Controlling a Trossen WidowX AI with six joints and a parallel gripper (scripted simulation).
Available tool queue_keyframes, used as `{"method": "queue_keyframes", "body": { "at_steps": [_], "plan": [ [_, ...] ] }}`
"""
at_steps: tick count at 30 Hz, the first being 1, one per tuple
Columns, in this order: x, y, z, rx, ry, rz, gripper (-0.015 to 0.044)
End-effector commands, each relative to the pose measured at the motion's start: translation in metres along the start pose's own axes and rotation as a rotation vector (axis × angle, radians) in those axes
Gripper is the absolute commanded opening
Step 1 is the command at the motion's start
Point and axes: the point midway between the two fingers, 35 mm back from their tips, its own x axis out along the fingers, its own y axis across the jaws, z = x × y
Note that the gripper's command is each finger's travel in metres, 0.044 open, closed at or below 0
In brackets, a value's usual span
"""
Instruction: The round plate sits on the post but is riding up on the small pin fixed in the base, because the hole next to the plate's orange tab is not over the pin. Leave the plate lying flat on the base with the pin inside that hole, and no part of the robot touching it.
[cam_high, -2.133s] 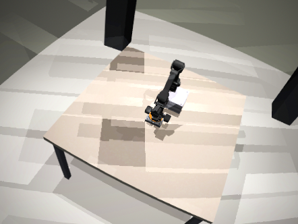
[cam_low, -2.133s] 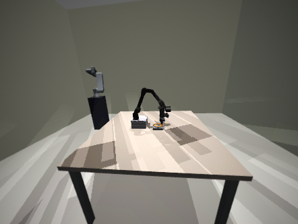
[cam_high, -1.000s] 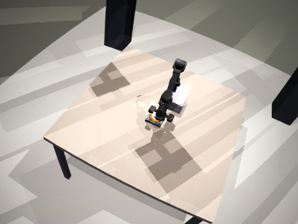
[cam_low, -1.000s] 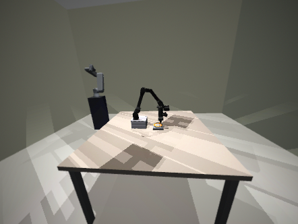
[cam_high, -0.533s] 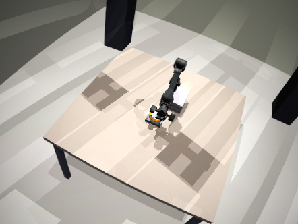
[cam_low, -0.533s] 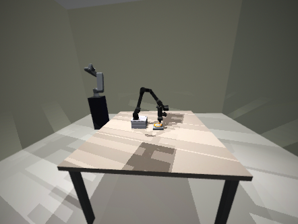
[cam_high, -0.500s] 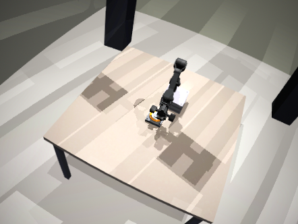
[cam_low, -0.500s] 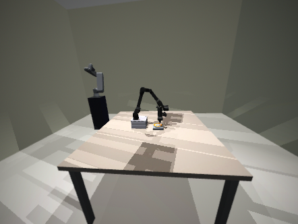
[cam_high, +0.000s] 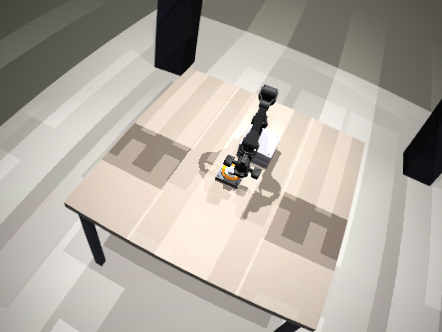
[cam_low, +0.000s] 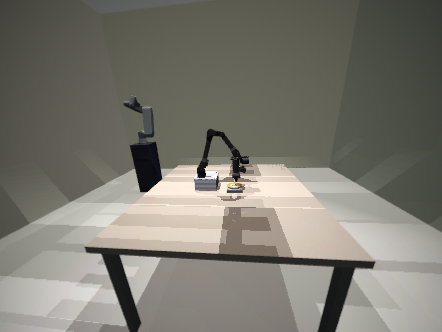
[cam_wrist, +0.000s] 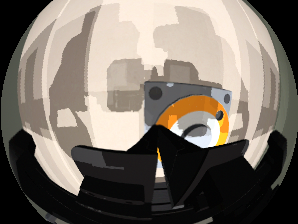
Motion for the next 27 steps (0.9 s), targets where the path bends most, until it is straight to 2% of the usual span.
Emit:
{"method": "queue_keyframes", "body": {
  "at_steps": [1, 27],
  "plan": [
    [0.001, 0.002, -0.008, 0.001, 0.011, 0.003, 0.0],
    [0.001, 0.002, -0.02, 0.002, 0.012, 0.003, 0.0]
  ]
}}
